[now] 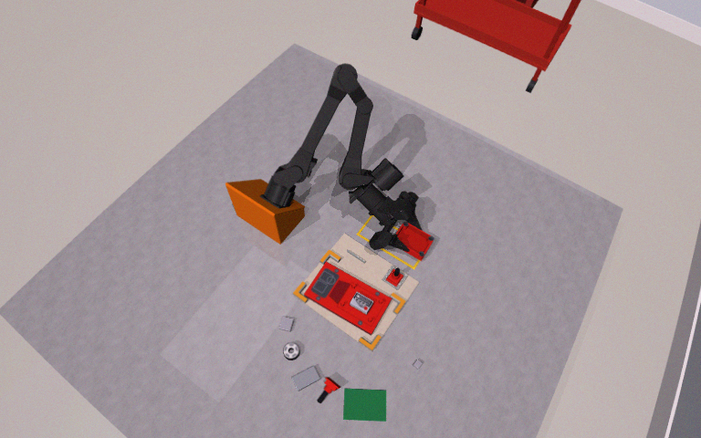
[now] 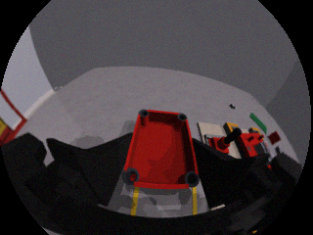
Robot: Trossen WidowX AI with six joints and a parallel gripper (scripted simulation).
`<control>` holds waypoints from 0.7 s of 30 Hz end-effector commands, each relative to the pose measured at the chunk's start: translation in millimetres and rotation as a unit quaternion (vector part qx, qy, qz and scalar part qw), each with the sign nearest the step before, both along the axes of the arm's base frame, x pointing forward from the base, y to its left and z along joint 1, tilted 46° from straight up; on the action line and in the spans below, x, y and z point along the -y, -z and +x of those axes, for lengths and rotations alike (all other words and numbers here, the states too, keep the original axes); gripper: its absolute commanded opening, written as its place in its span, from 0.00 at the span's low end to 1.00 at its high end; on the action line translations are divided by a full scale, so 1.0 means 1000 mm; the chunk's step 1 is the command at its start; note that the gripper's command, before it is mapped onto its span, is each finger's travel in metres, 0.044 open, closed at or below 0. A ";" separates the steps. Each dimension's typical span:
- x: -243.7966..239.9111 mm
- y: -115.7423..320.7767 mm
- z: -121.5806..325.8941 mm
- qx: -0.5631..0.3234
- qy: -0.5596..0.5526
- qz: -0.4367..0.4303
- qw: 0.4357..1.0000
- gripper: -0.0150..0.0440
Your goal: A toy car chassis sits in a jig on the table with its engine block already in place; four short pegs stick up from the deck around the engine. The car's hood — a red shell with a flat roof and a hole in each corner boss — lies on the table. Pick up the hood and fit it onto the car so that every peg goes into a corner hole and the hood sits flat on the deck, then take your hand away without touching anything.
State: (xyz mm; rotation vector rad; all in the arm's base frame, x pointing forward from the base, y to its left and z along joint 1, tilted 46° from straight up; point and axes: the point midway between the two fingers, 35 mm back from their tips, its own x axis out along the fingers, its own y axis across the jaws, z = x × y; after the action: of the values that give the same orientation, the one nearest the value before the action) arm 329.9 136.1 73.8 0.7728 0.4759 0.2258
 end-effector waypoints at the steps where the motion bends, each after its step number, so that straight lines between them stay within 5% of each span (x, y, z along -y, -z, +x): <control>1: 0.007 -0.011 0.001 0.008 0.000 0.000 1.000 0.25; 21: 0.035 -0.038 -0.003 0.009 0.000 0.000 1.000 0.25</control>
State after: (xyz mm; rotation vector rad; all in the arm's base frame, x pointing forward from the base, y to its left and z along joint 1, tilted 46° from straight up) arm 327.6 106.0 102.9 0.7738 0.4736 0.2256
